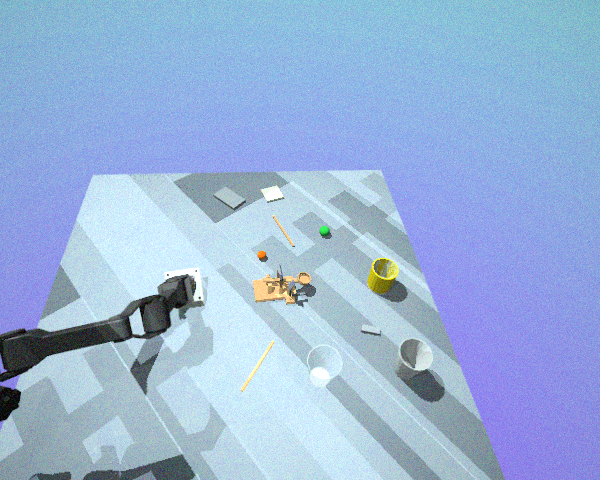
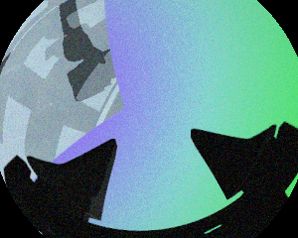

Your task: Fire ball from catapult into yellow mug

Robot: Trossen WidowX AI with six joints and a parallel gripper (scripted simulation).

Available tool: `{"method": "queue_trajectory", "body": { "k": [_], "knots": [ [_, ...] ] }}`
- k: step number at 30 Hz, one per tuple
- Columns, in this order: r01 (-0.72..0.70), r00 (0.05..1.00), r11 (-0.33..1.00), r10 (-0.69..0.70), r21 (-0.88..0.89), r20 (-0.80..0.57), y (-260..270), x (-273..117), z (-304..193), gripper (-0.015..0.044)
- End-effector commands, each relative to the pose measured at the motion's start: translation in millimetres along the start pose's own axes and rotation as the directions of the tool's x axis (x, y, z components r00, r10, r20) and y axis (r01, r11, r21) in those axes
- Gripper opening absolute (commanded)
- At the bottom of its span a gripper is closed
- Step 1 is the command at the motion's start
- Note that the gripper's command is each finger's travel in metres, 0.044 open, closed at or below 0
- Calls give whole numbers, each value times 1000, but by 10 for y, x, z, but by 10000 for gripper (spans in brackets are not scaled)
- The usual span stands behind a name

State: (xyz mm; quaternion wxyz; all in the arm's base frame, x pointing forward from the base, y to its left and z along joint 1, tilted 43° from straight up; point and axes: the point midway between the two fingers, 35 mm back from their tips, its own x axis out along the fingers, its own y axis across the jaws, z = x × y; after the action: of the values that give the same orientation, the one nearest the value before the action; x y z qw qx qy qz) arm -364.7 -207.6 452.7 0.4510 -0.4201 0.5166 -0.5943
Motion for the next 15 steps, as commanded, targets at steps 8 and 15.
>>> {"method": "queue_trajectory", "body": {
  "k": [8, 15],
  "knots": [
    [-12, 999, 997, 9, 74, 38, 57, 228, 203, 440],
    [-33, 996, 987, 20, 157, 84, 122, 464, 472, 440]
  ]
}}
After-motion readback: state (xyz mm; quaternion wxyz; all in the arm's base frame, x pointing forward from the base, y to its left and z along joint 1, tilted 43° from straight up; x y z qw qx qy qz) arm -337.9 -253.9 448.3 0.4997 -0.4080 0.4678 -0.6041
